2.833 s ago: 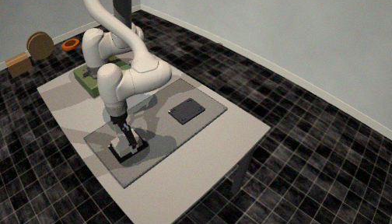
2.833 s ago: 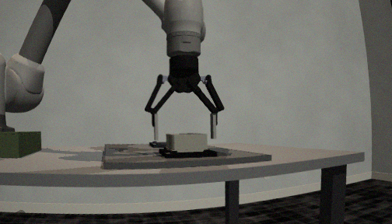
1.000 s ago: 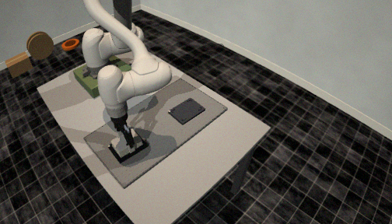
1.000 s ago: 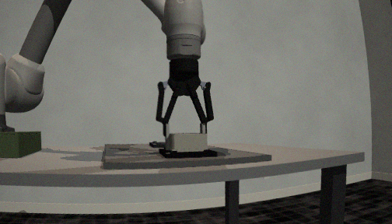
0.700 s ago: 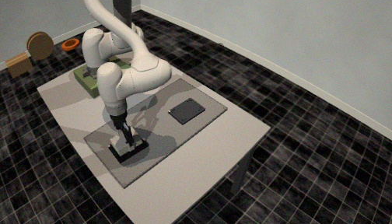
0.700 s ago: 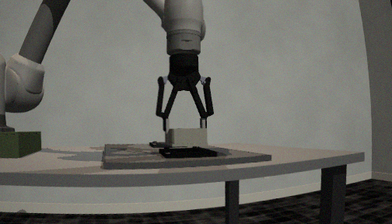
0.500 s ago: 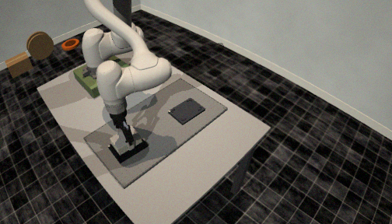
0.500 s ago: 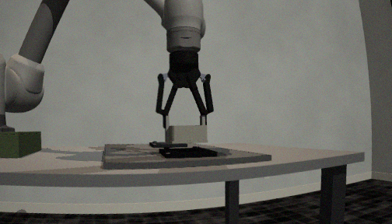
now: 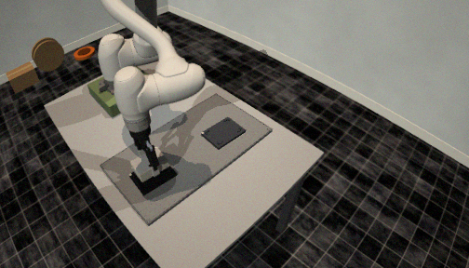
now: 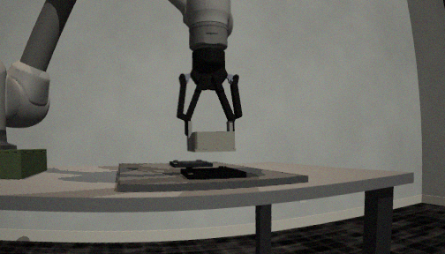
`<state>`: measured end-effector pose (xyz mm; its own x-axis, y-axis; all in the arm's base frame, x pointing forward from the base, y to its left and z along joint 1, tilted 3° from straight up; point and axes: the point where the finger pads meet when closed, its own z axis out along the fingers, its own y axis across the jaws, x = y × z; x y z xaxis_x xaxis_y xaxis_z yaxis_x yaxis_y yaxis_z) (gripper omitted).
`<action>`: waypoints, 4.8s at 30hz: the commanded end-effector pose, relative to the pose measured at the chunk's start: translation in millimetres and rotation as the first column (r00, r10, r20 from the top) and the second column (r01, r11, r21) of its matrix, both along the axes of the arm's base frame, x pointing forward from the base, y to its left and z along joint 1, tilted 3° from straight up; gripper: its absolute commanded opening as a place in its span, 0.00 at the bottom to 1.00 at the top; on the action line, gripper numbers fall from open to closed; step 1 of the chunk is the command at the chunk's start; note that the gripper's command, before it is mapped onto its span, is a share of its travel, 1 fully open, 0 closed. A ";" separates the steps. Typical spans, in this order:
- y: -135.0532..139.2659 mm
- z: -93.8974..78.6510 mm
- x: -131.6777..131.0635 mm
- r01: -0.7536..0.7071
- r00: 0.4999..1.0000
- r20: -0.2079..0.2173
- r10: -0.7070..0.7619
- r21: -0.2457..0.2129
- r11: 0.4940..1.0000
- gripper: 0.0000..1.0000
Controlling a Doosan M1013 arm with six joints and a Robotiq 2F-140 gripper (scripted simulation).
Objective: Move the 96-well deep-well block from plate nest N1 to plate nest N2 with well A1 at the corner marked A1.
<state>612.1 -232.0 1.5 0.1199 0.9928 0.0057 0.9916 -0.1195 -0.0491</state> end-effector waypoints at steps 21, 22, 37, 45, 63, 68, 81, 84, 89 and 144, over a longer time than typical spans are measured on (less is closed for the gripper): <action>-0.3 26.2 1.3 0.000 1.000 0.000 0.000 0.000 1.000 0.00; -0.3 26.2 1.3 0.000 1.000 0.000 0.000 0.000 1.000 0.00; 9.7 26.2 2.4 -0.021 1.000 0.000 0.021 0.001 1.000 0.00; 36.1 26.4 5.6 -0.021 1.000 0.000 0.021 0.001 1.000 0.00; 85.8 26.7 11.4 -0.021 1.000 0.000 0.021 0.001 1.000 0.00; 99.0 26.8 13.0 -0.021 1.000 0.000 0.021 0.001 1.000 0.00; 135.5 27.0 17.3 -0.021 1.000 0.000 0.021 0.001 1.000 0.00; 145.4 27.1 18.5 -0.021 1.000 0.000 0.021 0.001 1.000 0.00; 161.9 27.2 20.4 -0.021 1.000 0.000 0.021 0.001 1.000 0.00; 324.1 28.1 39.6 -0.021 1.000 0.000 0.021 0.001 1.000 0.00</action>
<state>650.3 81.3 29.5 0.0991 0.9951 0.0069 0.9939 -0.0987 -0.0489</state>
